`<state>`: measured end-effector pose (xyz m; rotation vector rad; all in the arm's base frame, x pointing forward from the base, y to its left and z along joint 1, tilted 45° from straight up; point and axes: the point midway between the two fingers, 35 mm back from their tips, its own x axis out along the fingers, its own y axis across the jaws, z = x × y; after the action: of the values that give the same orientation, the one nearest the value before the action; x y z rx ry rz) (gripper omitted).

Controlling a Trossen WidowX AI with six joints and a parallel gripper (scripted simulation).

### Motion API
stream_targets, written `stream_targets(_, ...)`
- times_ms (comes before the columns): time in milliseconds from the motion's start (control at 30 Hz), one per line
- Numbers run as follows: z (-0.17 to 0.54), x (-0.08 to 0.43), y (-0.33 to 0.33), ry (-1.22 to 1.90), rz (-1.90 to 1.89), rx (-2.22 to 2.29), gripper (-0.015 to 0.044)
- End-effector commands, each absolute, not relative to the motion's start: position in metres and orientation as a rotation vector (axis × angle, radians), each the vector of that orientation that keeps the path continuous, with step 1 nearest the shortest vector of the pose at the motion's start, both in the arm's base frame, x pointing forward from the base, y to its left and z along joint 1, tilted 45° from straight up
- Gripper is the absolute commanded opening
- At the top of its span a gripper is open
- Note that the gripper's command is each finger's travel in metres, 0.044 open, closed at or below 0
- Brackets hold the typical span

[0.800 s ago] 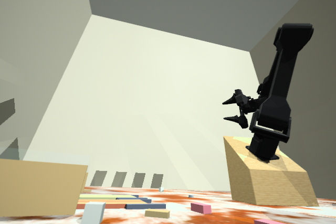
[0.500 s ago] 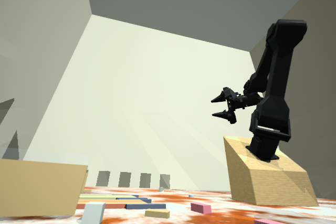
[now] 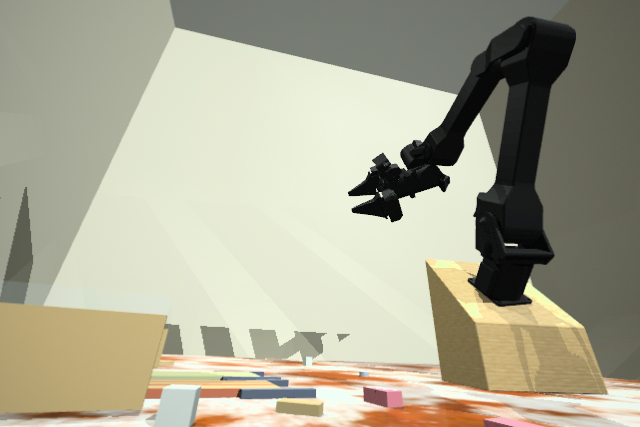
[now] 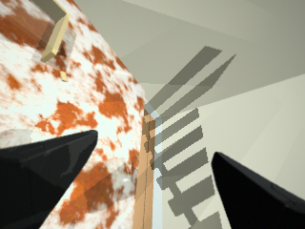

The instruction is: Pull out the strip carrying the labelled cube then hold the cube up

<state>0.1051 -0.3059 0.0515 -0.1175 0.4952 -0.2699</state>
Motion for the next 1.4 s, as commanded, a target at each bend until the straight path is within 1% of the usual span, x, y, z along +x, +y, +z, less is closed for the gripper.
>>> stream_targets(0,0.058,0.169,-0.271,0.457,-0.175,0.093,0.0400)
stream_targets(367,0.076,0.249,-0.198,0.423,-0.017,0.426,0.0400)
stream_targets(700,0.094,0.294,-0.111,0.450,0.144,0.742,0.0400)
stream_targets(1367,0.095,0.296,-0.105,0.454,0.155,0.763,0.0400)
